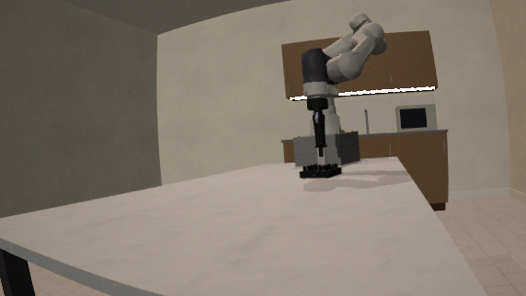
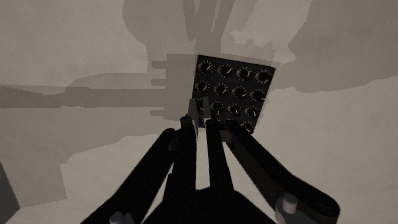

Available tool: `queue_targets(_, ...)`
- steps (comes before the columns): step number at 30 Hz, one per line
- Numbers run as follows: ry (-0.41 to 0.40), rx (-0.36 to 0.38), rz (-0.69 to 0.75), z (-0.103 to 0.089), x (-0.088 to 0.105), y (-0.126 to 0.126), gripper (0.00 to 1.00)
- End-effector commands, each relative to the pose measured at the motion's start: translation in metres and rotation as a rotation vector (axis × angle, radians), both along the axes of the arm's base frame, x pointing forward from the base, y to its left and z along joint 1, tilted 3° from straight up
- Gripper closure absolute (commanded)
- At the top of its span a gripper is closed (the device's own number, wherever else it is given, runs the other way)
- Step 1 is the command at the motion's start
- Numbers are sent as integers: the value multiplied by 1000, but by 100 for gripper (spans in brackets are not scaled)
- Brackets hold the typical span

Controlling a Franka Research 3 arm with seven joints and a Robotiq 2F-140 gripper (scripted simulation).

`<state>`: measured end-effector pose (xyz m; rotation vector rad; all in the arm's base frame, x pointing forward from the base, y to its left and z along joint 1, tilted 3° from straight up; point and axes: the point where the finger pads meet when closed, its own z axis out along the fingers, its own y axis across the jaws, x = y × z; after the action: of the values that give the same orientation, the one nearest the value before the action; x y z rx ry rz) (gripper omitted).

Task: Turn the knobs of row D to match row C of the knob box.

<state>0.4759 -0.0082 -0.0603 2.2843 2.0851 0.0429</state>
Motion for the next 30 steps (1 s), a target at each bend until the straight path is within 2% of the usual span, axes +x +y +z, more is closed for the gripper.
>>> queue_targets(1, 1, 2, -156, 0, 1, 0, 95)
queue_targets(17, -2, 10, -314, 0, 1, 0, 95)
queue_targets(30, -3, 12, -351, 0, 1, 0, 95)
